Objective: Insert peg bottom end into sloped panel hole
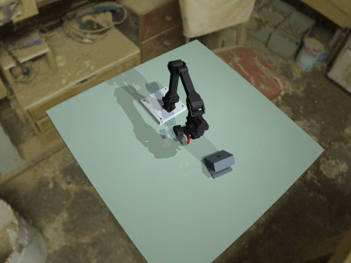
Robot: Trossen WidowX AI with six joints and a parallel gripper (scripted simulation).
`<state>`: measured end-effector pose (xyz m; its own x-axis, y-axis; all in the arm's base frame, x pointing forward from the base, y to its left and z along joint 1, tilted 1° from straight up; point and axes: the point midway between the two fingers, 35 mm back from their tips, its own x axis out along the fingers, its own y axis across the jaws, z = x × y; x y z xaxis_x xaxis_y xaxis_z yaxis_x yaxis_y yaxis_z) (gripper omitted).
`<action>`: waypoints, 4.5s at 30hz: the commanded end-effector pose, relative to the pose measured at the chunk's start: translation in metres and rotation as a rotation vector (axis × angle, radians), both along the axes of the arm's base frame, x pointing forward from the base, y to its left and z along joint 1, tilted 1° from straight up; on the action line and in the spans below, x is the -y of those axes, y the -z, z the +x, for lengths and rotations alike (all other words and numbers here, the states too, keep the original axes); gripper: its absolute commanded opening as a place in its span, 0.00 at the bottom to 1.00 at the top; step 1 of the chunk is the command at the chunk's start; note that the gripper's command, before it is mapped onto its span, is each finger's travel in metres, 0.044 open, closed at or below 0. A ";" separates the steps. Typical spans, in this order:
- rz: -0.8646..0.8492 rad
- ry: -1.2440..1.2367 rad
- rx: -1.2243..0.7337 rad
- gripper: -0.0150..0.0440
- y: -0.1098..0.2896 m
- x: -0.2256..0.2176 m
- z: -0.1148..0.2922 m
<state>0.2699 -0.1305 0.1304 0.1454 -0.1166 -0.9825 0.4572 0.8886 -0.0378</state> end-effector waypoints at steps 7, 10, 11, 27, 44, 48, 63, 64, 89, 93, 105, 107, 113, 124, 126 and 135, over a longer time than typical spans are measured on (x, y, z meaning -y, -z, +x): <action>-0.040 -0.012 0.047 0.25 -0.001 -0.007 0.010; -0.051 -0.017 0.064 0.25 -0.001 -0.010 0.014; -0.055 -0.019 0.069 0.25 -0.002 -0.011 0.015; -0.107 -0.044 0.161 0.25 -0.006 -0.026 0.032; -0.149 -0.069 0.267 0.25 -0.013 -0.044 0.049; -0.157 -0.074 0.292 0.25 -0.015 -0.048 0.053; -0.179 -0.091 0.392 0.25 -0.023 -0.067 0.065; -0.181 -0.092 0.398 0.25 -0.024 -0.068 0.066; -0.190 -0.107 0.501 0.25 -0.022 -0.084 0.088; -0.190 -0.107 0.509 0.25 -0.018 -0.084 0.093; -0.191 -0.110 0.532 0.25 -0.006 -0.084 0.108; -0.191 -0.111 0.536 0.25 -0.004 -0.084 0.110; -0.192 -0.111 0.543 0.25 -0.001 -0.084 0.114; -0.192 -0.110 0.549 0.25 0.006 -0.082 0.120; -0.192 -0.109 0.550 0.25 0.008 -0.081 0.122; -0.192 -0.109 0.551 0.25 0.018 -0.079 0.130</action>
<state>0.3971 -0.0516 0.1150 0.6465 -0.2443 -0.7228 0.3682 0.9296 0.0151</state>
